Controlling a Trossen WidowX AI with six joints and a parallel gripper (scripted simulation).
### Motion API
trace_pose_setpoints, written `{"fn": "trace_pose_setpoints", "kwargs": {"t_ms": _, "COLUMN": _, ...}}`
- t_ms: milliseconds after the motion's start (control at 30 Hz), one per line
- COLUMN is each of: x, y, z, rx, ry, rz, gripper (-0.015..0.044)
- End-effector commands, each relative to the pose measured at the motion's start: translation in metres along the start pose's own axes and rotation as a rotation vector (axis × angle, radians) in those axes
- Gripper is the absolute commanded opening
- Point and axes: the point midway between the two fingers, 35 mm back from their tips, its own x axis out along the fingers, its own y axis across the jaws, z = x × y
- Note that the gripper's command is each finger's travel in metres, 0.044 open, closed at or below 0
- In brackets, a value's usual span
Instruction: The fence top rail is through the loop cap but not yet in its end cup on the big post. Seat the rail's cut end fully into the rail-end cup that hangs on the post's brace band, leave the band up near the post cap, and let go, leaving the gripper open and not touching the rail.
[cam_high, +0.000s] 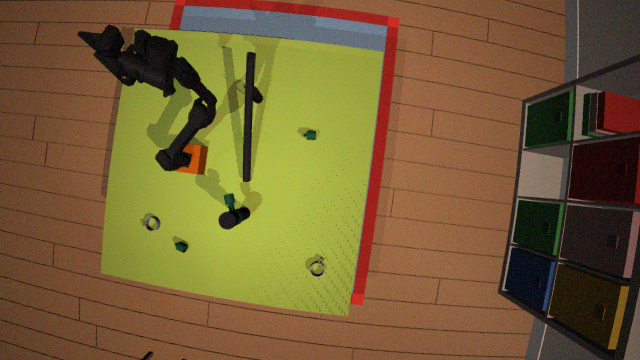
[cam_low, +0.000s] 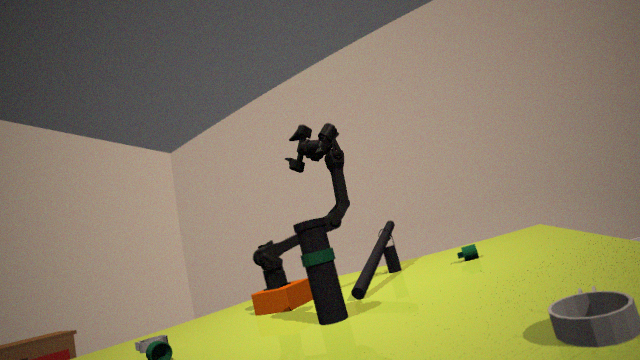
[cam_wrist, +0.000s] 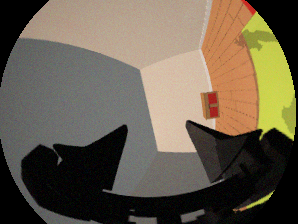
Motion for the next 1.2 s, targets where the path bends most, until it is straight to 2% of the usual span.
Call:
{"fn": "trace_pose_setpoints", "kwargs": {"t_ms": 0, "x": 0.000, "y": 0.000, "z": -0.001, "rx": 0.003, "ry": 0.008, "rz": 0.002, "gripper": 0.0426}}
{"fn": "trace_pose_setpoints", "kwargs": {"t_ms": 67, "x": 0.003, "y": 0.003, "z": -0.013, "rx": 0.023, "ry": 0.072, "rz": 0.020, "gripper": 0.0440}}
{"fn": "trace_pose_setpoints", "kwargs": {"t_ms": 333, "x": 0.072, "y": -0.030, "z": -0.120, "rx": -0.176, "ry": 0.520, "rz": -0.053, "gripper": 0.0440}}
{"fn": "trace_pose_setpoints", "kwargs": {"t_ms": 567, "x": 0.076, "y": -0.061, "z": -0.224, "rx": -0.391, "ry": 0.936, "rz": -0.014, "gripper": 0.0440}}
{"fn": "trace_pose_setpoints", "kwargs": {"t_ms": 833, "x": 0.029, "y": -0.089, "z": -0.315, "rx": -0.561, "ry": 1.373, "rz": 0.127, "gripper": 0.0440}}
{"fn": "trace_pose_setpoints", "kwargs": {"t_ms": 1000, "x": -0.036, "y": -0.104, "z": -0.363, "rx": -0.640, "ry": 1.703, "rz": 0.293, "gripper": 0.0440}}
{"fn": "trace_pose_setpoints", "kwargs": {"t_ms": 1167, "x": -0.115, "y": -0.114, "z": -0.382, "rx": -0.687, "ry": 2.010, "rz": 0.517, "gripper": 0.0440}}
